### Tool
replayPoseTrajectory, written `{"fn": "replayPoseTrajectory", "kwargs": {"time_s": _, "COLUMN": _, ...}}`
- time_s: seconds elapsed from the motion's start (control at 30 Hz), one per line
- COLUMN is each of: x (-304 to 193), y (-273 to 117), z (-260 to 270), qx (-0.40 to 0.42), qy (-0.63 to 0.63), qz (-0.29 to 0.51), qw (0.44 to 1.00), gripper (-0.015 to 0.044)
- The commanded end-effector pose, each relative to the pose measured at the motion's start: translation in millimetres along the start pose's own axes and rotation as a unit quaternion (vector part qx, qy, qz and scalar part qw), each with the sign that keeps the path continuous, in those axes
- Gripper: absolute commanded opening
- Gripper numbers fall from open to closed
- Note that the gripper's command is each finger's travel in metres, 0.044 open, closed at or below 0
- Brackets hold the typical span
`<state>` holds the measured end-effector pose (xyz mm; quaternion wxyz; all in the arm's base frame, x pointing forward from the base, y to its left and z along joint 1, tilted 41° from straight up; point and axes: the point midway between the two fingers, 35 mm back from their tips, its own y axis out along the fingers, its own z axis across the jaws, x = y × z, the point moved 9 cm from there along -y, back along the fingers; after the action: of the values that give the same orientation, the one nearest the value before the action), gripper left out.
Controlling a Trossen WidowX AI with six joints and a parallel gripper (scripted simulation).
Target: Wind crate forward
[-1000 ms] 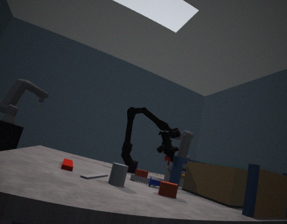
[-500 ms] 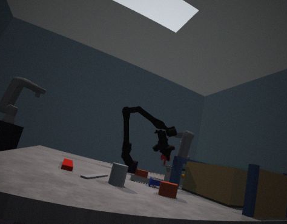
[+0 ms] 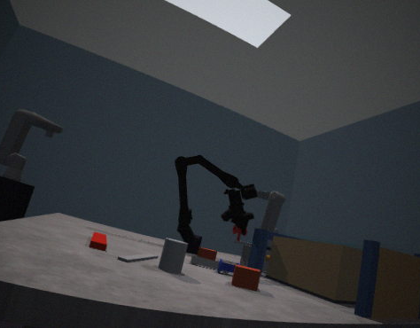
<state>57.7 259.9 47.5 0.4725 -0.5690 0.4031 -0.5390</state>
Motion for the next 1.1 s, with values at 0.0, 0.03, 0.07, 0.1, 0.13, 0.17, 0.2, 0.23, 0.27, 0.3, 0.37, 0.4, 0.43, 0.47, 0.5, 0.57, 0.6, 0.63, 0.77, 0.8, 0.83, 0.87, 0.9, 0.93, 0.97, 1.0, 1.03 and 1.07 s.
{"fn": "replayPoseTrajectory", "kwargs": {"time_s": 0.0, "x": 12.0, "y": -1.5, "z": 9.6, "qx": 0.011, "qy": 0.004, "qz": -0.017, "qw": 1.0, "gripper": 0.0}}
{"fn": "replayPoseTrajectory", "kwargs": {"time_s": 0.03, "x": 13.1, "y": -2.1, "z": 11.0, "qx": 0.011, "qy": 0.004, "qz": -0.017, "qw": 1.0, "gripper": 0.0}}
{"fn": "replayPoseTrajectory", "kwargs": {"time_s": 0.07, "x": 13.8, "y": -2.4, "z": 11.9, "qx": 0.011, "qy": 0.004, "qz": -0.017, "qw": 1.0, "gripper": 0.0}}
{"fn": "replayPoseTrajectory", "kwargs": {"time_s": 0.1, "x": 14.8, "y": -3.0, "z": 13.4, "qx": 0.011, "qy": 0.004, "qz": -0.017, "qw": 1.0, "gripper": 0.0}}
{"fn": "replayPoseTrajectory", "kwargs": {"time_s": 0.13, "x": 15.5, "y": -3.3, "z": 14.3, "qx": 0.011, "qy": 0.004, "qz": -0.017, "qw": 1.0, "gripper": 0.0}}
{"fn": "replayPoseTrajectory", "kwargs": {"time_s": 0.17, "x": 16.5, "y": -3.9, "z": 15.8, "qx": 0.011, "qy": 0.004, "qz": -0.017, "qw": 1.0, "gripper": 0.0}}
{"fn": "replayPoseTrajectory", "kwargs": {"time_s": 0.2, "x": 17.1, "y": -4.2, "z": 16.7, "qx": 0.011, "qy": 0.004, "qz": -0.017, "qw": 1.0, "gripper": 0.0}}
{"fn": "replayPoseTrajectory", "kwargs": {"time_s": 0.23, "x": 18.1, "y": -4.7, "z": 18.3, "qx": 0.011, "qy": 0.004, "qz": -0.017, "qw": 1.0, "gripper": 0.0}}
{"fn": "replayPoseTrajectory", "kwargs": {"time_s": 0.27, "x": 18.7, "y": -5.0, "z": 19.2, "qx": 0.011, "qy": 0.004, "qz": -0.017, "qw": 1.0, "gripper": 0.0}}
{"fn": "replayPoseTrajectory", "kwargs": {"time_s": 0.3, "x": 19.6, "y": -5.5, "z": 20.8, "qx": 0.011, "qy": 0.004, "qz": -0.017, "qw": 1.0, "gripper": 0.0}}
{"fn": "replayPoseTrajectory", "kwargs": {"time_s": 0.37, "x": 21.0, "y": -6.3, "z": 23.4, "qx": 0.011, "qy": 0.004, "qz": -0.017, "qw": 1.0, "gripper": 0.0}}
{"fn": "replayPoseTrajectory", "kwargs": {"time_s": 0.4, "x": 21.6, "y": -6.6, "z": 24.4, "qx": 0.011, "qy": 0.004, "qz": -0.017, "qw": 1.0, "gripper": 0.0}}
{"fn": "replayPoseTrajectory", "kwargs": {"time_s": 0.43, "x": 22.4, "y": -7.0, "z": 26.0, "qx": 0.011, "qy": 0.004, "qz": -0.017, "qw": 1.0, "gripper": 0.0}}
{"fn": "replayPoseTrajectory", "kwargs": {"time_s": 0.47, "x": 22.9, "y": -7.3, "z": 27.0, "qx": 0.011, "qy": 0.004, "qz": -0.017, "qw": 1.0, "gripper": 0.0}}
{"fn": "replayPoseTrajectory", "kwargs": {"time_s": 0.5, "x": 23.7, "y": -7.7, "z": 28.7, "qx": 0.011, "qy": 0.004, "qz": -0.018, "qw": 1.0, "gripper": 0.0}}
{"fn": "replayPoseTrajectory", "kwargs": {"time_s": 0.57, "x": 25.0, "y": -8.4, "z": 31.4, "qx": 0.011, "qy": 0.004, "qz": -0.018, "qw": 1.0, "gripper": 0.0}}
{"fn": "replayPoseTrajectory", "kwargs": {"time_s": 0.6, "x": 25.4, "y": -8.6, "z": 32.5, "qx": 0.012, "qy": 0.004, "qz": -0.018, "qw": 1.0, "gripper": 0.0}}
{"fn": "replayPoseTrajectory", "kwargs": {"time_s": 0.63, "x": 26.1, "y": -9.0, "z": 34.2, "qx": 0.012, "qy": 0.004, "qz": -0.018, "qw": 1.0, "gripper": 0.0}}
{"fn": "replayPoseTrajectory", "kwargs": {"time_s": 0.77, "x": 28.3, "y": -10.2, "z": 39.8, "qx": 0.012, "qy": 0.004, "qz": -0.018, "qw": 1.0, "gripper": 0.0}}
{"fn": "replayPoseTrajectory", "kwargs": {"time_s": 0.8, "x": 28.6, "y": -10.4, "z": 40.9, "qx": 0.012, "qy": 0.004, "qz": -0.018, "qw": 1.0, "gripper": 0.0}}
{"fn": "replayPoseTrajectory", "kwargs": {"time_s": 0.83, "x": 29.2, "y": -10.7, "z": 42.7, "qx": 0.012, "qy": 0.004, "qz": -0.018, "qw": 1.0, "gripper": 0.0}}
{"fn": "replayPoseTrajectory", "kwargs": {"time_s": 0.87, "x": 29.5, "y": -10.9, "z": 43.8, "qx": 0.012, "qy": 0.004, "qz": -0.018, "qw": 1.0, "gripper": 0.0}}
{"fn": "replayPoseTrajectory", "kwargs": {"time_s": 0.9, "x": 30.1, "y": -11.2, "z": 45.6, "qx": 0.012, "qy": 0.004, "qz": -0.018, "qw": 1.0, "gripper": 0.0}}
{"fn": "replayPoseTrajectory", "kwargs": {"time_s": 0.93, "x": 30.4, "y": -11.4, "z": 46.7, "qx": 0.012, "qy": 0.004, "qz": -0.018, "qw": 1.0, "gripper": 0.0}}
{"fn": "replayPoseTrajectory", "kwargs": {"time_s": 0.97, "x": 30.8, "y": -11.7, "z": 48.5, "qx": 0.012, "qy": 0.004, "qz": -0.018, "qw": 1.0, "gripper": 0.0}}
{"fn": "replayPoseTrajectory", "kwargs": {"time_s": 1.0, "x": 31.1, "y": -11.8, "z": 49.6, "qx": 0.012, "qy": 0.004, "qz": -0.018, "qw": 1.0, "gripper": 0.0}}
{"fn": "replayPoseTrajectory", "kwargs": {"time_s": 1.03, "x": 31.6, "y": -12.1, "z": 51.5, "qx": 0.012, "qy": 0.004, "qz": -0.018, "qw": 1.0, "gripper": 0.0}}
{"fn": "replayPoseTrajectory", "kwargs": {"time_s": 1.07, "x": 31.8, "y": -12.2, "z": 52.6, "qx": 0.012, "qy": 0.004, "qz": -0.018, "qw": 1.0, "gripper": 0.0}}
